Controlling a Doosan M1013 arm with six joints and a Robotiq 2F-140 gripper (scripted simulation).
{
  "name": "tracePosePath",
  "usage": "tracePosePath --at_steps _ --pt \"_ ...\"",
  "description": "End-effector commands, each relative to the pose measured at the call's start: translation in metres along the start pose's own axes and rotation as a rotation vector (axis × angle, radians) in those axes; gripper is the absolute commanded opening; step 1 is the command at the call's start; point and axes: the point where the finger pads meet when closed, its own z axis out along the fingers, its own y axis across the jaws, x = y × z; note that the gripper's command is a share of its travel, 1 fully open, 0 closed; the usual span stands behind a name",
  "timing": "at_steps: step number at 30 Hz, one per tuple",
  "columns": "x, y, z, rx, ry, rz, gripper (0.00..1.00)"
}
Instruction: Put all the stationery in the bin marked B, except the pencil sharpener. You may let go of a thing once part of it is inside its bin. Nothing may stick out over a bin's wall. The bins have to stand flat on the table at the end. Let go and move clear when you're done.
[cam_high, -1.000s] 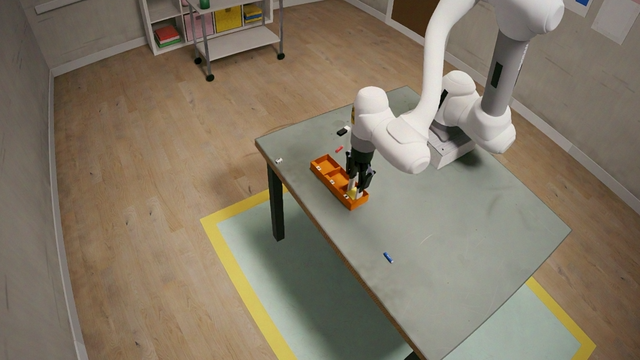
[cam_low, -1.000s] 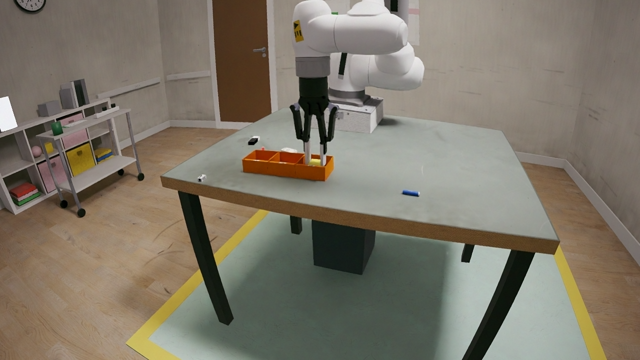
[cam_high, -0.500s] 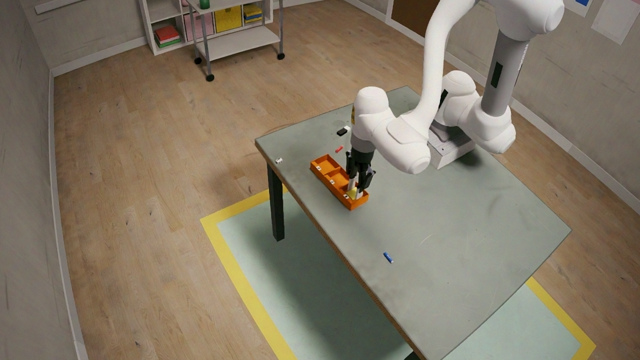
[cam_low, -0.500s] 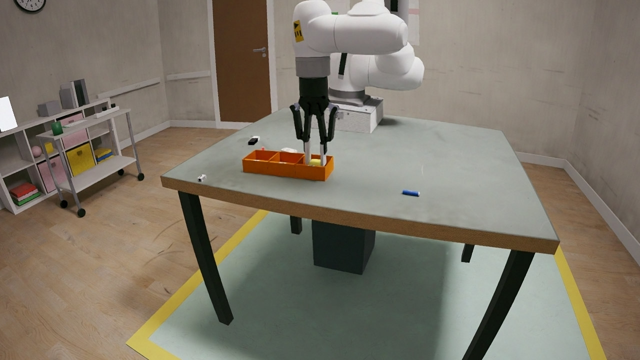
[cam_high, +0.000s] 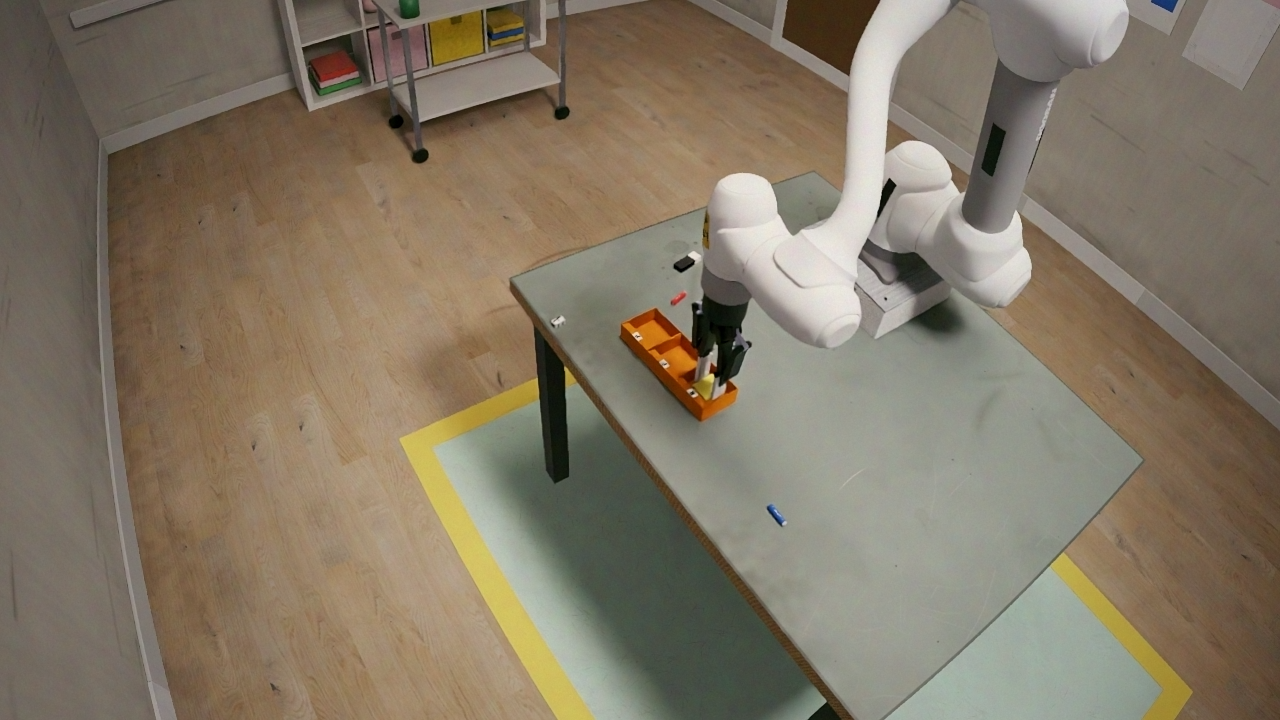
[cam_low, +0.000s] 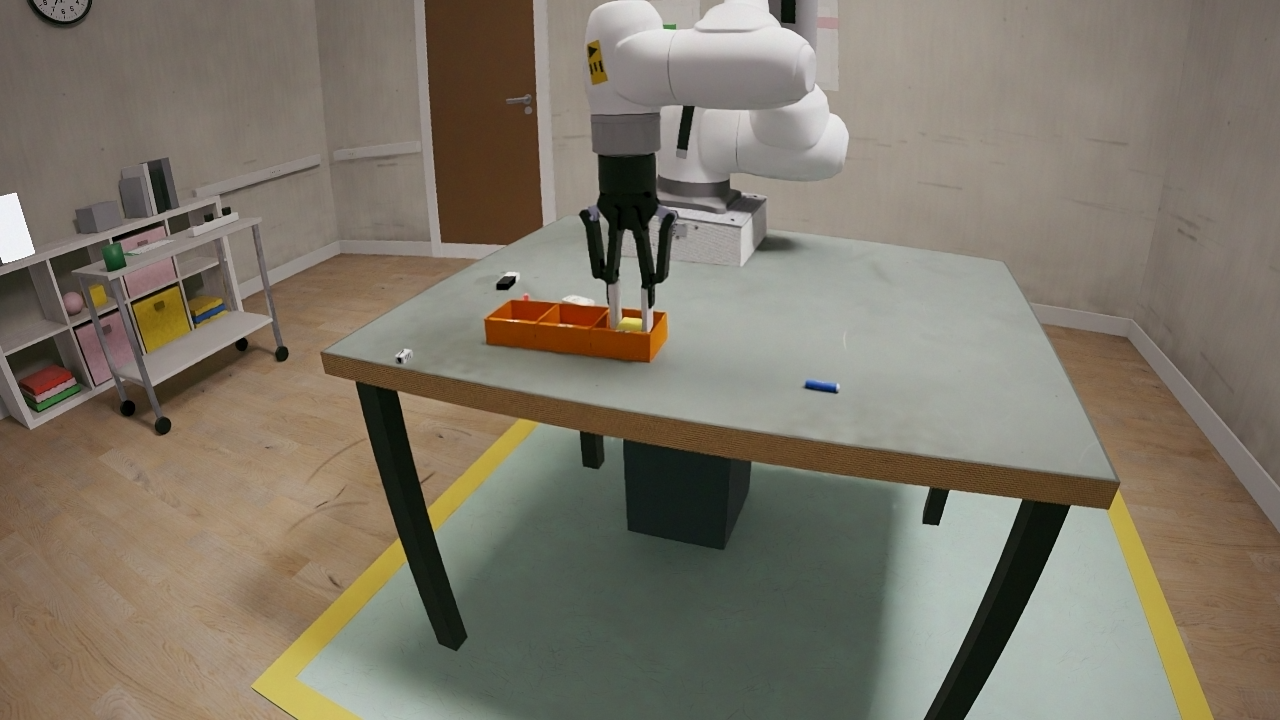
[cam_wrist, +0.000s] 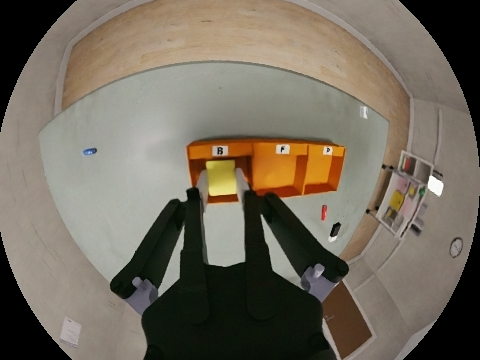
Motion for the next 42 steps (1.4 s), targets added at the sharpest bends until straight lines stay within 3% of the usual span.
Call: tracePosePath --at_steps 1,31,42 --pt "0.0 -0.004 0.003 0.005 0.001 0.002 0.35" --pt "0.0 -0.004 0.003 0.005 0.001 0.002 0.35" --pt "0.0 -0.004 -0.009 0.005 0.001 0.002 0.35"
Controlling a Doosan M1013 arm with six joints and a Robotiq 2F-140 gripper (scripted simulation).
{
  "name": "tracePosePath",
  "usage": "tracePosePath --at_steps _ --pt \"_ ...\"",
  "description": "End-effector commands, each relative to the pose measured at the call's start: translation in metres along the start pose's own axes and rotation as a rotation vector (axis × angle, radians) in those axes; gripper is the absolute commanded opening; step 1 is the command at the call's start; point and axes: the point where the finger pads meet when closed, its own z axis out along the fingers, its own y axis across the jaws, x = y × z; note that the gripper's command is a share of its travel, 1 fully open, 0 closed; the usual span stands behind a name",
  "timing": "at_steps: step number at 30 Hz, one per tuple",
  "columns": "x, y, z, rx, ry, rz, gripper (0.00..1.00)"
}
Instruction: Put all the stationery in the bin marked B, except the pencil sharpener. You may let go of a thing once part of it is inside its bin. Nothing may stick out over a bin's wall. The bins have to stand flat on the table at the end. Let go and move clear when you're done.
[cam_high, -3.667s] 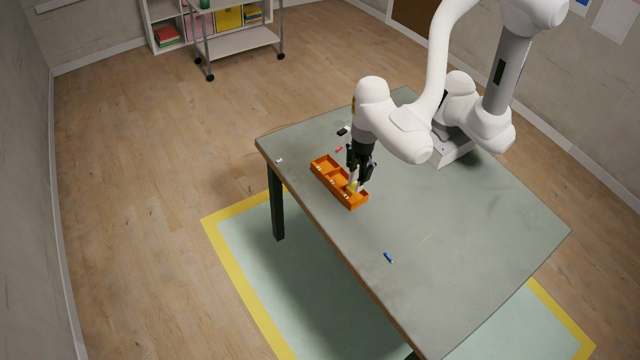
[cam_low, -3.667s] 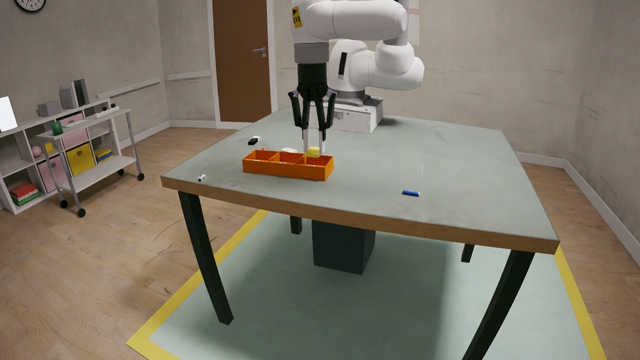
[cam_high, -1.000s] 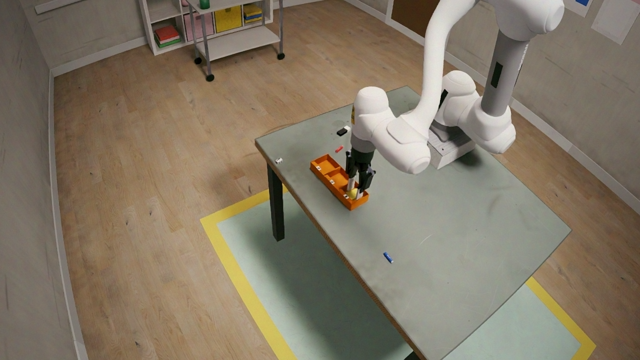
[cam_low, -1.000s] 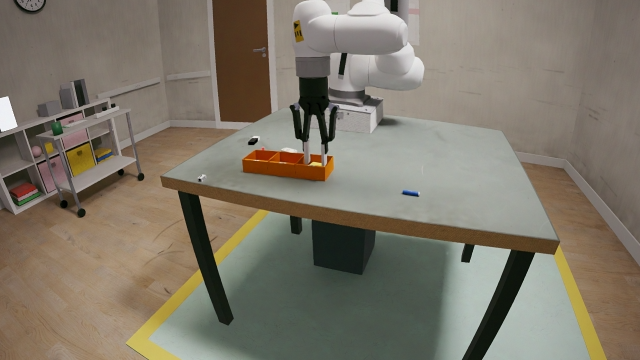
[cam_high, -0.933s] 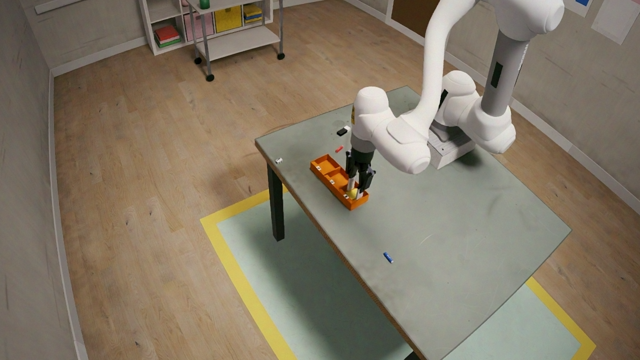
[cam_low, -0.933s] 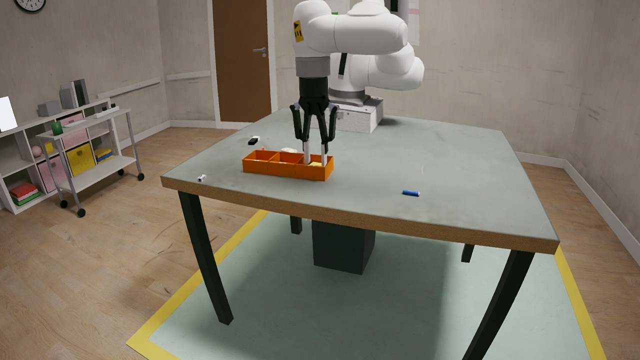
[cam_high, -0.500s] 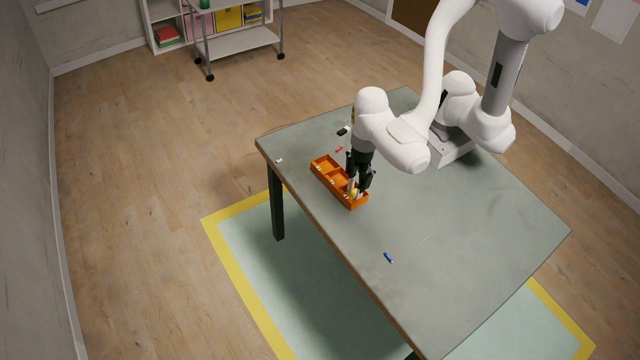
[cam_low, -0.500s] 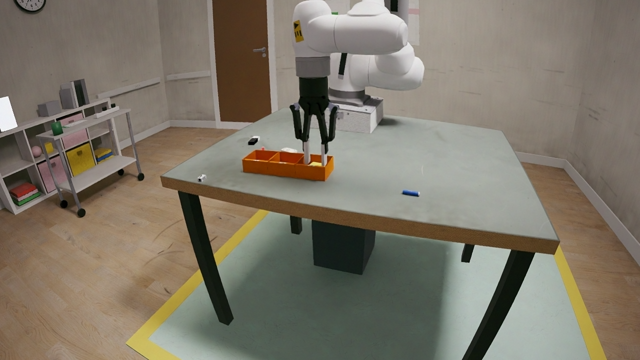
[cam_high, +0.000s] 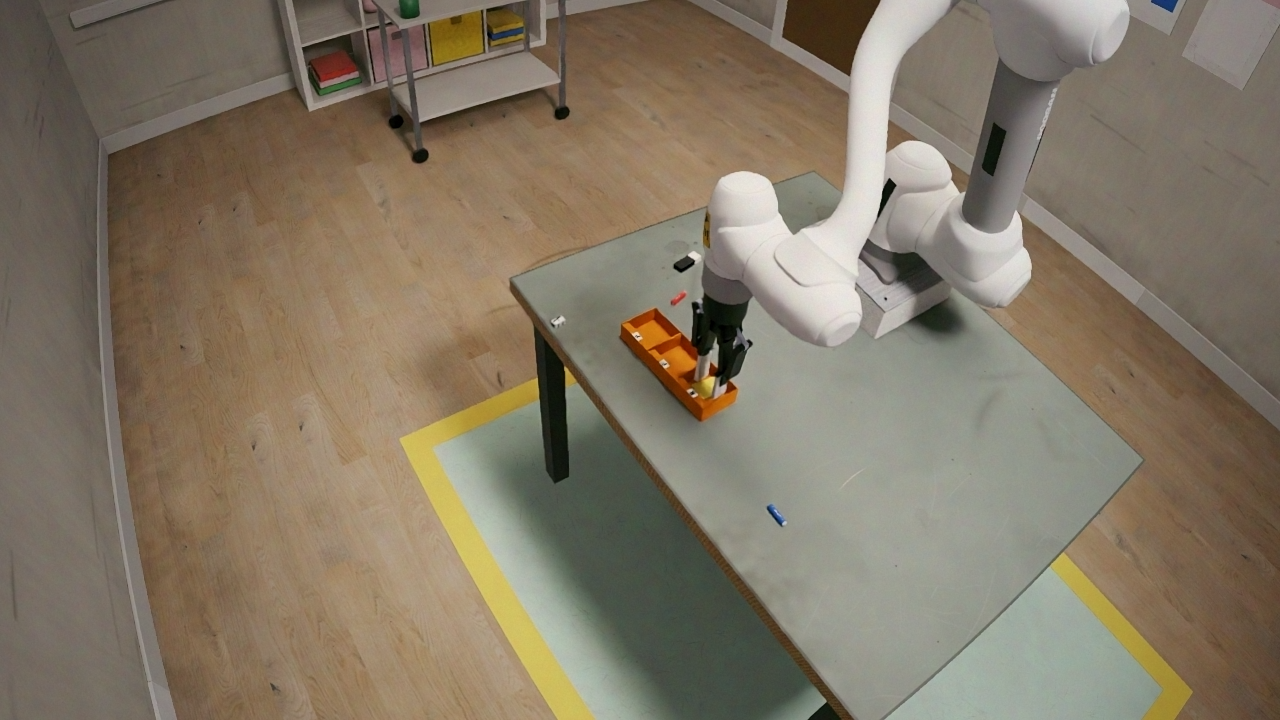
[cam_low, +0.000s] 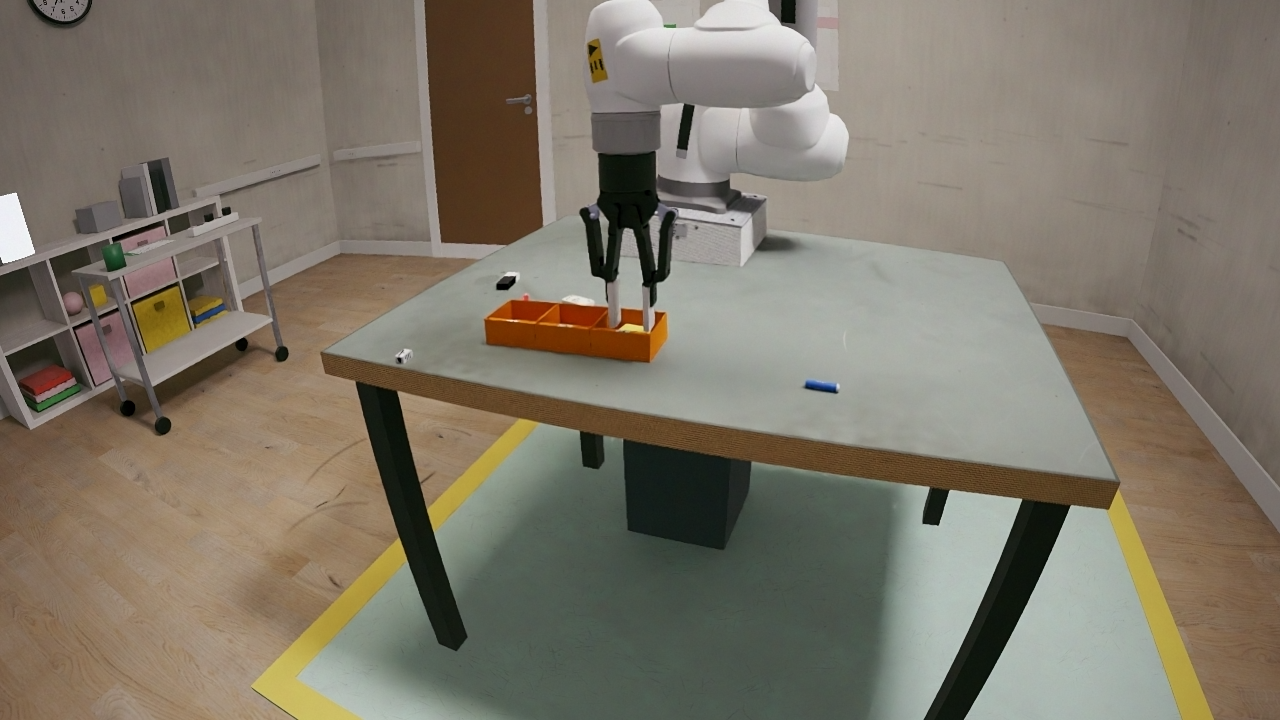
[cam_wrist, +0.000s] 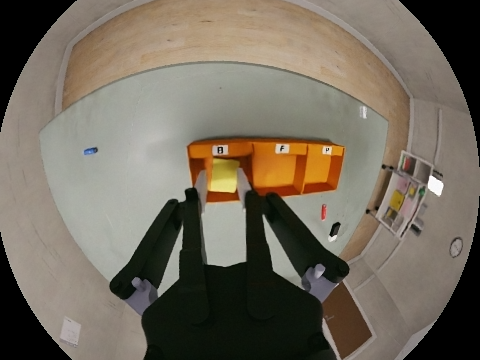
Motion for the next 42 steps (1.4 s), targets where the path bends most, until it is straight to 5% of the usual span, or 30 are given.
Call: tracePosePath --at_steps 1,23,42 --pt "0.0 -0.004 -0.008 0.004 0.0 0.002 0.35" --pt "0.0 -0.003 -0.039 0.004 0.0 0.002 0.35" --pt "0.0 -0.003 -0.039 0.004 0.0 0.002 0.35"
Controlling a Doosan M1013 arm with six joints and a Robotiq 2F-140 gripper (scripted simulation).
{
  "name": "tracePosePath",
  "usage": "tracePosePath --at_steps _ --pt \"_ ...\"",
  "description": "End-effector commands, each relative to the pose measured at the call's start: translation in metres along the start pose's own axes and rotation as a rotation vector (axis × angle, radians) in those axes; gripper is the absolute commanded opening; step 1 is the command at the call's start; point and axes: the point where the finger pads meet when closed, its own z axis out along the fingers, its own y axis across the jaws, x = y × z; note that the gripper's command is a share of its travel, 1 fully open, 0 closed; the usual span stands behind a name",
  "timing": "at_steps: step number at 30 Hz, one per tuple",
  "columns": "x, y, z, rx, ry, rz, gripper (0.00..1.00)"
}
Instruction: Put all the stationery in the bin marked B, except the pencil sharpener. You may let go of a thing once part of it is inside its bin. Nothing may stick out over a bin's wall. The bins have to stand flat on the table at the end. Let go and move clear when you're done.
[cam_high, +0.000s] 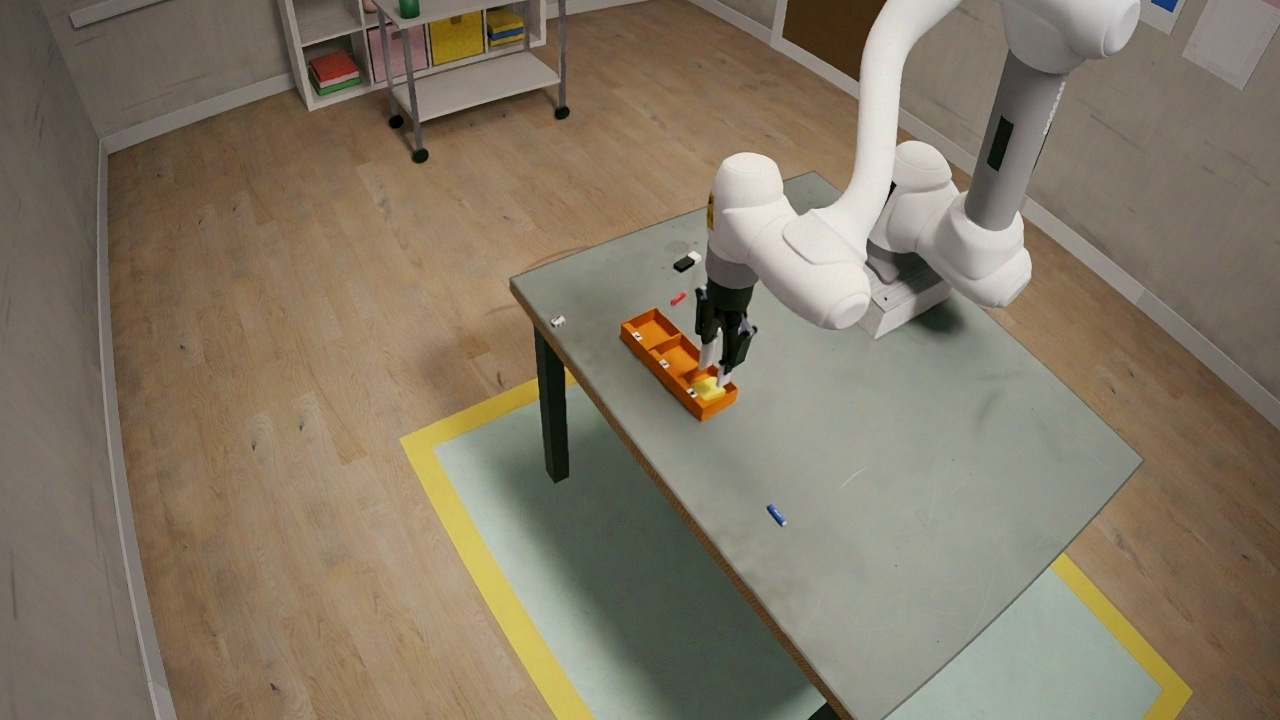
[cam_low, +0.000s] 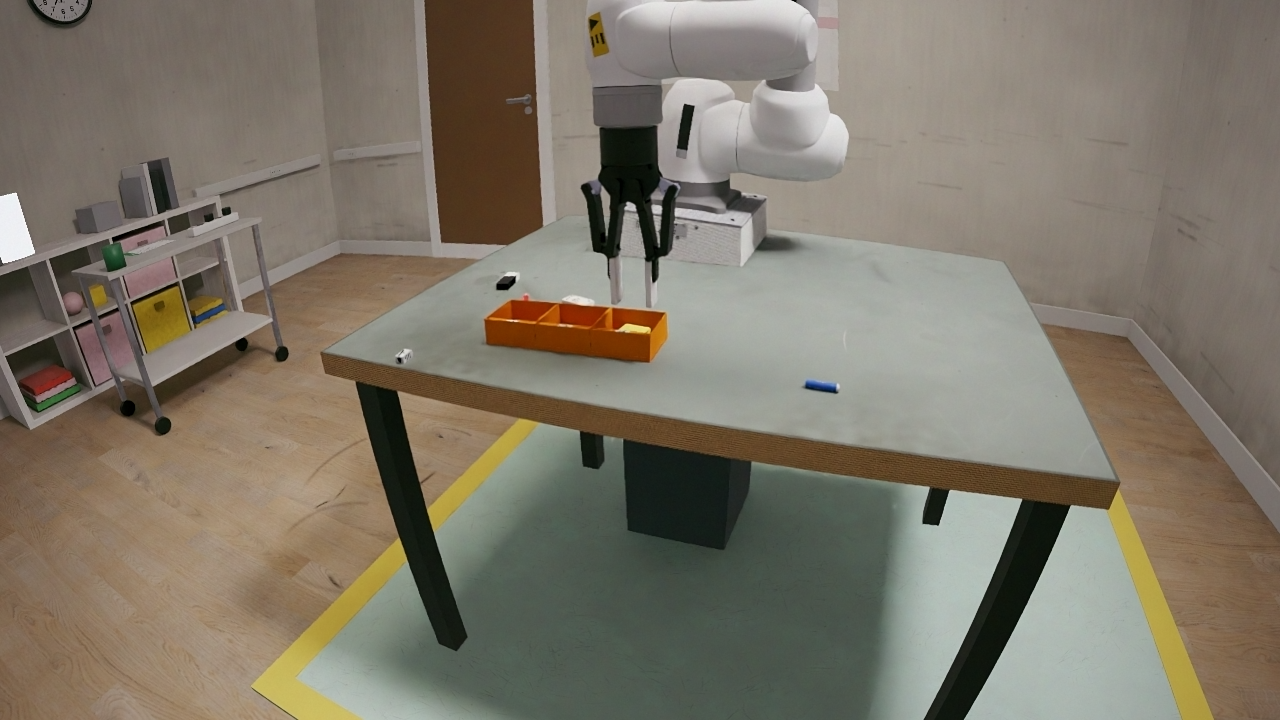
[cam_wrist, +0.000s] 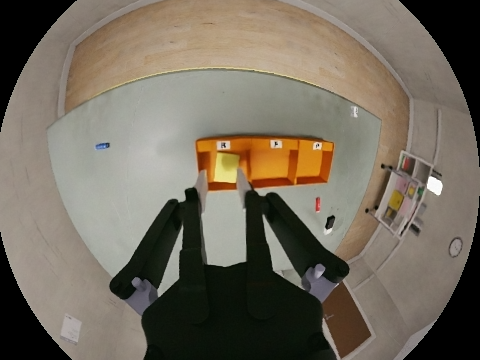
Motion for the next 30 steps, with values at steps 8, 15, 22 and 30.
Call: tracePosePath --at_steps 8,15,22,30 --pt "0.0005 0.0007 -0.0042 -0.001 0.001 0.004 0.35" --pt "0.001 0.0048 -0.0042 -0.001 0.001 0.004 0.35" --pt "0.001 0.0048 -0.0042 -0.001 0.001 0.004 0.35" --pt "0.001 0.0048 -0.0042 -0.001 0.001 0.004 0.35"
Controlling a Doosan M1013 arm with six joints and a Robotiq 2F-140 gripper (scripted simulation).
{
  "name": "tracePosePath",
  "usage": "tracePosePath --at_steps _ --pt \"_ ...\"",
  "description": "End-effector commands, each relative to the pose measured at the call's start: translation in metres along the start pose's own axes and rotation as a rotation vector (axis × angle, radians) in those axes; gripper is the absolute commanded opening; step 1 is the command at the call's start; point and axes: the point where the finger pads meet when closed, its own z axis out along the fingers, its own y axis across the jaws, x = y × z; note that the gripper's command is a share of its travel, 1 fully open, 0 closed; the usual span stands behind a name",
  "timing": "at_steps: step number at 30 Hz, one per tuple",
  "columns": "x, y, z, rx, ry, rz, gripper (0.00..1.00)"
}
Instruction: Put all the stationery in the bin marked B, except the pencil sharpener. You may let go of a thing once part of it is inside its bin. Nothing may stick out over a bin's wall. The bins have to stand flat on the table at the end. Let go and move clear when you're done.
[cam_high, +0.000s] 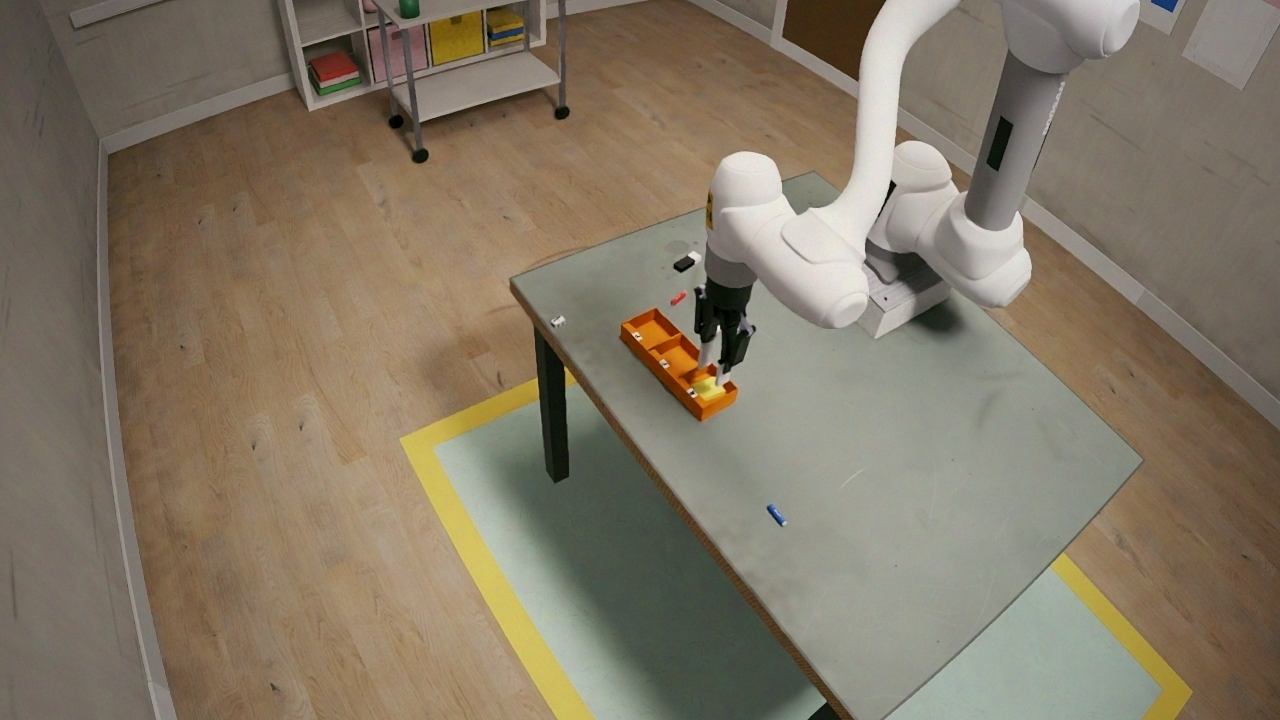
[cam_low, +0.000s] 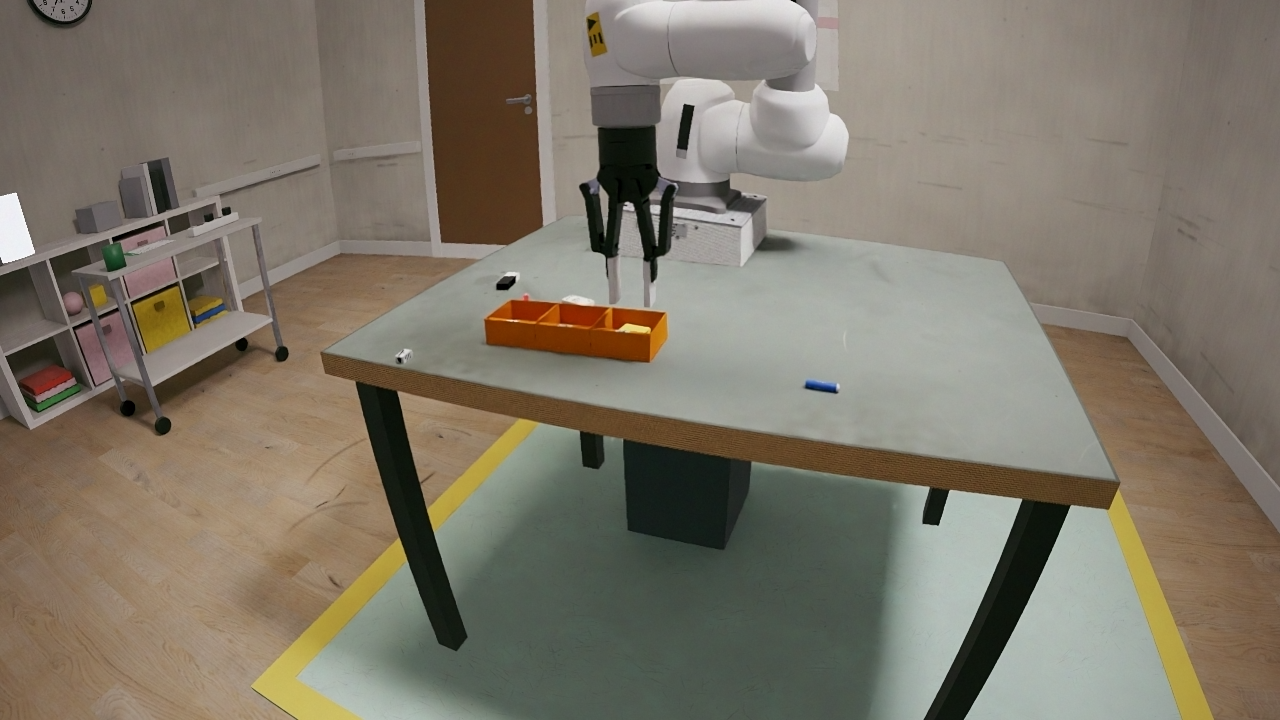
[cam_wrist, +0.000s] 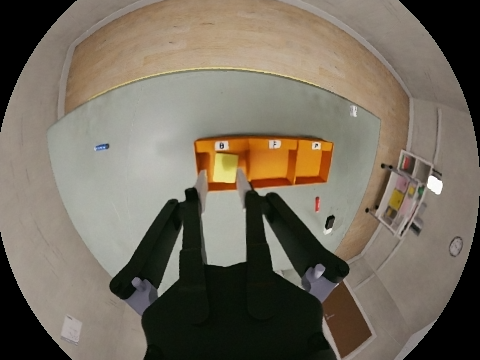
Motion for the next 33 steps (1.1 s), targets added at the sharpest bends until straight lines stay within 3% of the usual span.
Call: tracePosePath --at_steps 1,12,15,33 --pt "0.001 0.003 -0.004 -0.001 0.0 0.0 0.35" --pt "0.001 0.003 -0.004 -0.001 0.0 0.0 0.35" --pt "-0.013 0.024 -0.004 -0.001 0.0 -0.149 0.31" --pt "-0.085 0.136 -0.008 -0.001 0.0 -0.149 0.31"
